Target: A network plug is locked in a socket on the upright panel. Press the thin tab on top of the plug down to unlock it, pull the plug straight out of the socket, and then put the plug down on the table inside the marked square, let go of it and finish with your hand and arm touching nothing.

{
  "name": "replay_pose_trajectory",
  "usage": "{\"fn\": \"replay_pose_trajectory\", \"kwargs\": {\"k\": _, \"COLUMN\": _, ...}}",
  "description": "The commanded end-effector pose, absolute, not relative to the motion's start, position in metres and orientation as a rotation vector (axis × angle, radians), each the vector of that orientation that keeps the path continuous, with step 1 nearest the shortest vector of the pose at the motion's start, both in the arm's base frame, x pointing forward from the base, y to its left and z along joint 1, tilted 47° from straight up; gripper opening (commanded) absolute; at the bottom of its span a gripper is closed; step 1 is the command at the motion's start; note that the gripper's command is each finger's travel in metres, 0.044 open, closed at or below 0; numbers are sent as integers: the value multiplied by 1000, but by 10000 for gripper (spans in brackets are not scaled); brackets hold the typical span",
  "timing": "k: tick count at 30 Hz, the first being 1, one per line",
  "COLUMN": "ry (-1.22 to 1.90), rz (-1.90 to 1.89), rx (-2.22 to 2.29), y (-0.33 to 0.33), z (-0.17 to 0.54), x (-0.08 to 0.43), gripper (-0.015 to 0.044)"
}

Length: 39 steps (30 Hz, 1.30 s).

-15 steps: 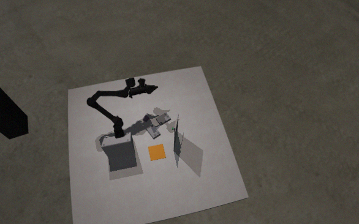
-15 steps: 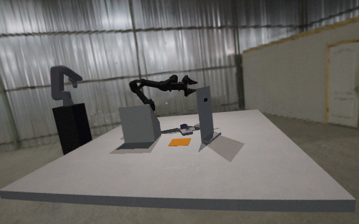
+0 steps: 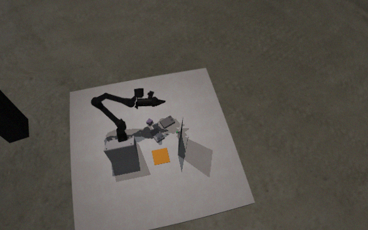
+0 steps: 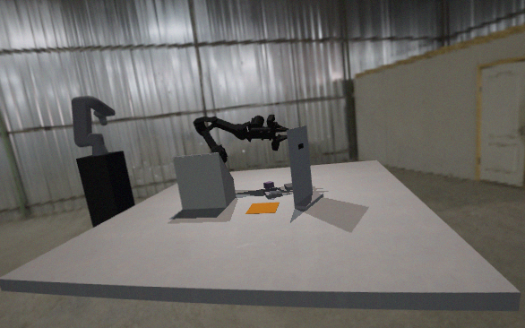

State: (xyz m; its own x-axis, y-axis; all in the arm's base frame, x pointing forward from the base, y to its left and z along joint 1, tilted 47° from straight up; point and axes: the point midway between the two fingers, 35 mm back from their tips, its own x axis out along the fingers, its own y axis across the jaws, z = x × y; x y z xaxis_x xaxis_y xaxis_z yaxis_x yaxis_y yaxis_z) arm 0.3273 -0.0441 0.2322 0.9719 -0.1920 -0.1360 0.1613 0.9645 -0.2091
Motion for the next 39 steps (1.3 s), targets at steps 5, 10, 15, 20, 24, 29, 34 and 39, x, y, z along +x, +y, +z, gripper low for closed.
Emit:
{"fn": "replay_pose_trajectory", "kwargs": {"k": 5, "ry": 349, "rz": -304, "rx": -387, "y": -80, "z": 160, "x": 311, "gripper": 156}}
{"fn": "replay_pose_trajectory", "kwargs": {"k": 10, "ry": 477, "rz": -361, "rx": -498, "y": -98, "z": 120, "x": 292, "gripper": 156}}
{"fn": "replay_pose_trajectory", "kwargs": {"k": 15, "ry": 614, "rz": -403, "rx": -606, "y": -114, "z": 83, "x": 267, "gripper": 156}}
{"fn": "replay_pose_trajectory", "kwargs": {"k": 20, "ry": 686, "rz": -418, "rx": -658, "y": -121, "z": 66, "x": 252, "gripper": 156}}
{"fn": "replay_pose_trajectory", "kwargs": {"k": 24, "ry": 686, "rz": -418, "rx": -658, "y": -121, "z": 66, "x": 252, "gripper": 156}}
{"fn": "replay_pose_trajectory", "kwargs": {"k": 29, "ry": 685, "rz": -418, "rx": -658, "y": -124, "z": 66, "x": 259, "gripper": 156}}
{"fn": "replay_pose_trajectory", "kwargs": {"k": 34, "ry": 685, "rz": -418, "rx": -658, "y": -129, "z": 64, "x": 270, "gripper": 156}}
{"fn": "replay_pose_trajectory", "kwargs": {"k": 39, "ry": 684, "rz": -419, "rx": -658, "y": -134, "z": 61, "x": 280, "gripper": 156}}
